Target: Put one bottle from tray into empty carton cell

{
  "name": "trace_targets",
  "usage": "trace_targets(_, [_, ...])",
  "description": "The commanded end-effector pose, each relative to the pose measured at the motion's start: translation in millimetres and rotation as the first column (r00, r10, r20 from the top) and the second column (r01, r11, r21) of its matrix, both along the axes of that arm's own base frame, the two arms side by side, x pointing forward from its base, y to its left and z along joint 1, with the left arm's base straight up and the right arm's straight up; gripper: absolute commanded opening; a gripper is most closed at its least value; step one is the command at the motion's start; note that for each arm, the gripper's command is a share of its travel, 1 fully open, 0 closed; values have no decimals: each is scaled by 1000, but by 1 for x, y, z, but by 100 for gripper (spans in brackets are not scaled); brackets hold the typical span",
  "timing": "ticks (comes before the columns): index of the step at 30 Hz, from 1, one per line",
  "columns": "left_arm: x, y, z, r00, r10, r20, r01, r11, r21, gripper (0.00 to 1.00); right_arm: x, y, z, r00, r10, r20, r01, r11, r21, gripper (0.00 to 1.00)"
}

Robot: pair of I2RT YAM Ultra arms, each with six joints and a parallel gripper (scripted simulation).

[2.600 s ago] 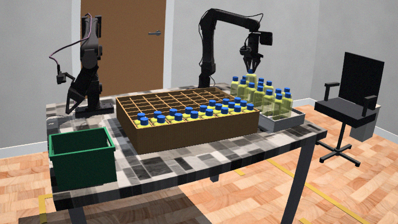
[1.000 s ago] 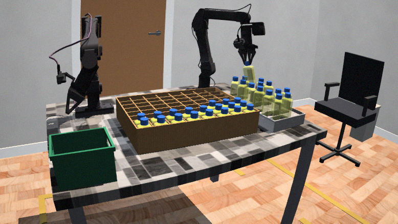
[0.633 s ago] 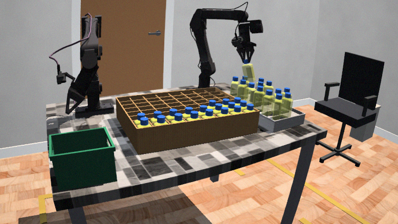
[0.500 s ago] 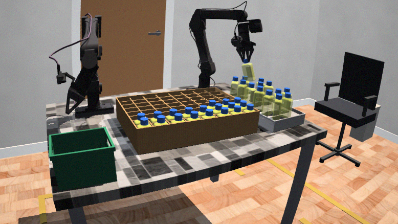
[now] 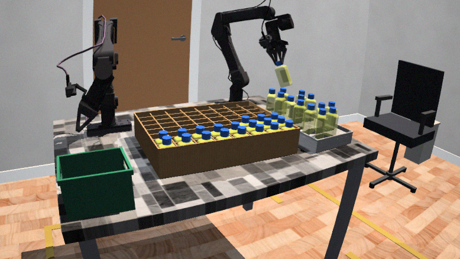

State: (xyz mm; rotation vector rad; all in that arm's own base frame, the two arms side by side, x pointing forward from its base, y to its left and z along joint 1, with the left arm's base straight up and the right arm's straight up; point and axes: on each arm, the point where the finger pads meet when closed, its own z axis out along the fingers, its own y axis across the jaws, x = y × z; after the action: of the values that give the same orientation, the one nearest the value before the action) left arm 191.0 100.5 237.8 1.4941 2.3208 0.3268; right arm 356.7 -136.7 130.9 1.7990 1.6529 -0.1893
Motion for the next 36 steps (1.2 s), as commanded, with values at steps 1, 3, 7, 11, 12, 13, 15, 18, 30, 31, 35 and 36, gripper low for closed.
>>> trace_targets(1, [-9, -15, 32, 995, -2, 102, -4, 998, 56, 30, 2, -2, 12, 1000, -3, 27, 4, 1000, -17, 100])
trace_targets(3, [-6, -11, 17, 996, 54, 73, -56, 998, 35, 30, 2, -2, 12, 1000, -3, 27, 4, 1000, -17, 100])
trace_targets(7, [-9, -23, 28, 922, 371, 111, -361, 927, -98, 30, 2, -2, 12, 1000, -3, 27, 4, 1000, -17, 100])
trace_targets(11, [-6, -28, 39, 948, 282, 150, -276, 959, -59, 30, 2, -2, 12, 1000, -3, 27, 4, 1000, -17, 100])
trace_targets(12, [-6, -28, 39, 948, 282, 150, -276, 959, -59, 30, 2, -2, 12, 1000, -3, 27, 4, 1000, -17, 100])
trace_targets(13, [-6, -28, 39, 948, 282, 150, -276, 959, -59, 30, 2, -2, 12, 1000, -3, 27, 4, 1000, -17, 100])
trace_targets(15, [-7, -33, 43, 914, 373, 163, -358, 927, -111, 30, 2, -2, 12, 1000, -3, 27, 4, 1000, -17, 100])
trace_targets(18, [-8, -37, 35, 895, 424, 138, -404, 903, -148, 30, 2, -2, 12, 1000, -3, 27, 4, 1000, -17, 100])
trace_targets(30, [4, -48, 24, 809, 584, 70, -549, 793, -264, 30, 2, -2, 12, 1000, -3, 27, 4, 1000, -17, 100])
trace_targets(31, [22, -44, 34, 778, 624, 73, -582, 759, -291, 30, 2, -2, 12, 1000, -3, 27, 4, 1000, -17, 100])
trace_targets(35, [26, -53, 37, 734, 679, 5, -642, 697, -320, 30, 2, -2, 12, 1000, -3, 27, 4, 1000, -17, 100])
trace_targets(36, [30, -54, 36, 721, 692, -11, -658, 680, -325, 30, 2, -2, 12, 1000, -3, 27, 4, 1000, -17, 100])
